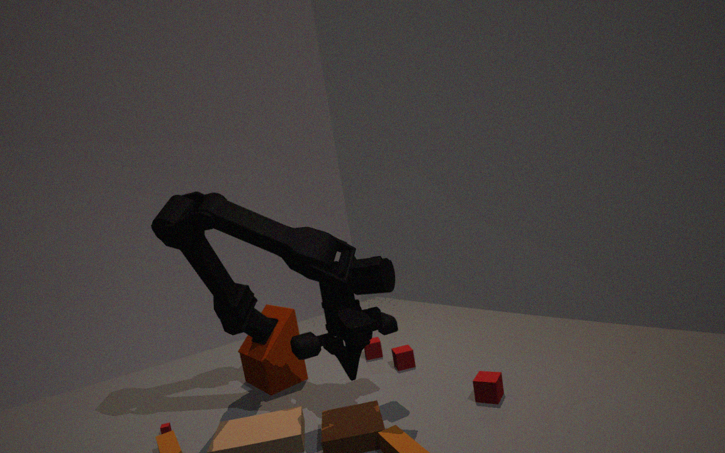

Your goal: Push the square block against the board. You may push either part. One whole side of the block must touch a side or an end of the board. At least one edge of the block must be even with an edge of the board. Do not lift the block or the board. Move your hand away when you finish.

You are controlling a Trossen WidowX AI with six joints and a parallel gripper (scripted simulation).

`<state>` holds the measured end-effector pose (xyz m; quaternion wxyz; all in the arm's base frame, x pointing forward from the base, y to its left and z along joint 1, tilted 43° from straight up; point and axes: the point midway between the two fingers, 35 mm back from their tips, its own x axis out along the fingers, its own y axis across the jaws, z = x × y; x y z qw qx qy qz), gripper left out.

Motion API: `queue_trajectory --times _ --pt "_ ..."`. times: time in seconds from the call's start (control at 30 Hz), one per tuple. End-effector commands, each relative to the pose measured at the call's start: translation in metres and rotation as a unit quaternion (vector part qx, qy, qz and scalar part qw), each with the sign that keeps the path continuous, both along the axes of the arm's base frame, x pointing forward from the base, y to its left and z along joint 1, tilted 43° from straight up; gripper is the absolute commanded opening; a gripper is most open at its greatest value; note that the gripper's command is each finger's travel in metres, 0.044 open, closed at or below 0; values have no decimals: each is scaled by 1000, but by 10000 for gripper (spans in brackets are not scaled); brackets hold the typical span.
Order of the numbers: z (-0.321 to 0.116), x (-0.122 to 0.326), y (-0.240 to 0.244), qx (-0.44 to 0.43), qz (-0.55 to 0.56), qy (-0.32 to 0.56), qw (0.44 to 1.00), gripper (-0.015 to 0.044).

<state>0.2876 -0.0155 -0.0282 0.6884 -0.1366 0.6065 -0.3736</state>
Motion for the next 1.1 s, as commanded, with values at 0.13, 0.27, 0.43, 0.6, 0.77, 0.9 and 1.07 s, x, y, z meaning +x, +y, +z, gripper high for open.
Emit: queue_trajectory --times 0.13,0.27,0.43,0.6,0.77,0.9,1.07 --pt "-2 18 4 3 99 90 991 0" --pt "-4 27 5 4 148 136 980 0" --pt "-6 37 7 5 209 192 959 0" --pt "-8 48 9 6 269 246 931 0" --pt "-11 58 10 7 326 299 897 0" --pt "-13 66 11 8 371 340 864 0" --pt "-15 74 12 8 416 382 825 0"
